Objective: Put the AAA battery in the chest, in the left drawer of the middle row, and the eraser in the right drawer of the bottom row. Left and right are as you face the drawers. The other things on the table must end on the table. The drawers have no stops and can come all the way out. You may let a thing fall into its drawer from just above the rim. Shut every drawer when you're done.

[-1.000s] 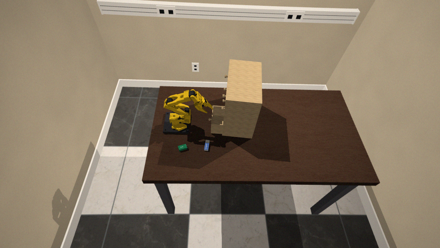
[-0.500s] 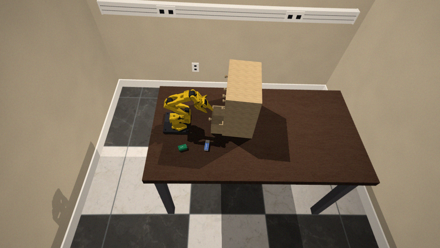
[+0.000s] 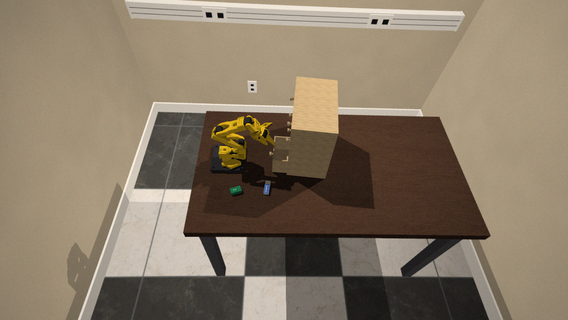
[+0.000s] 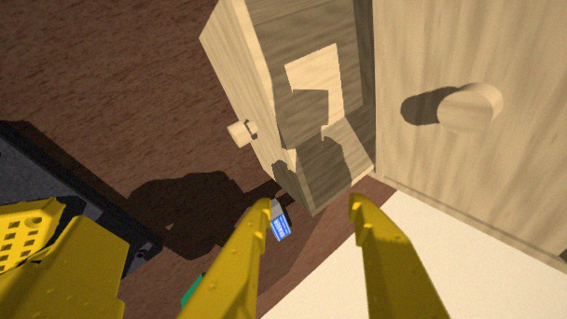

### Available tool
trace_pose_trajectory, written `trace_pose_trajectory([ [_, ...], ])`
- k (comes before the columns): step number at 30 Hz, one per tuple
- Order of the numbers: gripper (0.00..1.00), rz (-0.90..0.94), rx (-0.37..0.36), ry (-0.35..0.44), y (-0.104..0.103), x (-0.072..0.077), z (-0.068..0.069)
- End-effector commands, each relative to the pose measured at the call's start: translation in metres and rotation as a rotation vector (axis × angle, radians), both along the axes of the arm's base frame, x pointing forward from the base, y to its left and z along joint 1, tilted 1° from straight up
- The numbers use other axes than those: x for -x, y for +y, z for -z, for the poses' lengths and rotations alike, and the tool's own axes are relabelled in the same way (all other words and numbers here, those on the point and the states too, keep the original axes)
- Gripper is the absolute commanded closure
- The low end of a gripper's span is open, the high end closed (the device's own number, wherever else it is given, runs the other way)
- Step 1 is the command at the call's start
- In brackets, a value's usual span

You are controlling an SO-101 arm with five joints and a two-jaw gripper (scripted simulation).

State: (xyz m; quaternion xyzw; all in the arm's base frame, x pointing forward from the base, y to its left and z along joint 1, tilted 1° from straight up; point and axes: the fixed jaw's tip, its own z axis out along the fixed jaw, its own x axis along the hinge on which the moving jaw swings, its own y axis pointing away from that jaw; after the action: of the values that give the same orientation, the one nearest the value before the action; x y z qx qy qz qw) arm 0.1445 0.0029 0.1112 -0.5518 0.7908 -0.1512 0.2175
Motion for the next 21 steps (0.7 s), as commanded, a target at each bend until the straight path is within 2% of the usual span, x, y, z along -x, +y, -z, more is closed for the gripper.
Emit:
trace_pose_trajectory([
  [1,0.79,0.095,-0.049,0.014,-0.0011,0.0006,0.0008],
  [21,0.79,0.489,-0.271,0.011,-0.0006,-0.0013,-0.0002],
])
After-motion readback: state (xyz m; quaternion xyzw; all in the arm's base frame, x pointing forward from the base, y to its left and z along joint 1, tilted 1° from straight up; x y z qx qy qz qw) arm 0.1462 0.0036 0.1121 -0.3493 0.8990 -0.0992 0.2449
